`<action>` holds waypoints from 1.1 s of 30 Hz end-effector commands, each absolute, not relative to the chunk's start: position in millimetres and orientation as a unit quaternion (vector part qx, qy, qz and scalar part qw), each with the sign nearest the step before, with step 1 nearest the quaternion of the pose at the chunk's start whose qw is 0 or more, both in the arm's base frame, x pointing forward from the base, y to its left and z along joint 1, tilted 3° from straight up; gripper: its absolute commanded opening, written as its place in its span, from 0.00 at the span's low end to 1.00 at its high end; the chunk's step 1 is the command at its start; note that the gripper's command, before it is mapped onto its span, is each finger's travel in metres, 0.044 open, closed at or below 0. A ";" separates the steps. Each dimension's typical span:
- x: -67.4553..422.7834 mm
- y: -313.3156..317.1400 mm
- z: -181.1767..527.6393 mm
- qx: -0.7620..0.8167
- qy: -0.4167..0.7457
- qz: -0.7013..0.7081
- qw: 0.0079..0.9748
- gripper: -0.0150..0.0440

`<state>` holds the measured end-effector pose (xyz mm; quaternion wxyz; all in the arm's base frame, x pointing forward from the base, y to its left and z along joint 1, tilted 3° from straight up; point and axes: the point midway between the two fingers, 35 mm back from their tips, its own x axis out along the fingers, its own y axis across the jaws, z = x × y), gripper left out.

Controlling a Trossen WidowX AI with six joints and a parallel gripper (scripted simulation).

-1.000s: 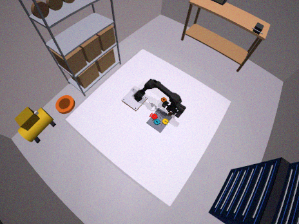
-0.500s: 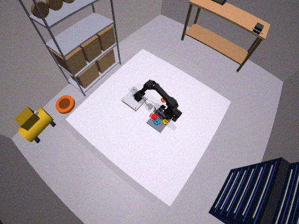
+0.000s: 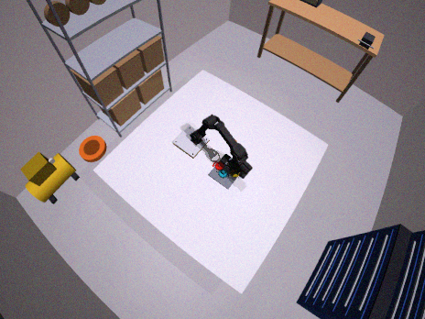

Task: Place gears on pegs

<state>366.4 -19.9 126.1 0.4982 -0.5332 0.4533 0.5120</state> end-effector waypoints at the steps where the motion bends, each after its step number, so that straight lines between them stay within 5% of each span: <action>1: 364.2 -30.6 120.3 -0.533 0.452 0.514 0.498 0.25; 33: 363.0 -33.4 120.9 -0.593 0.381 0.568 0.424 0.25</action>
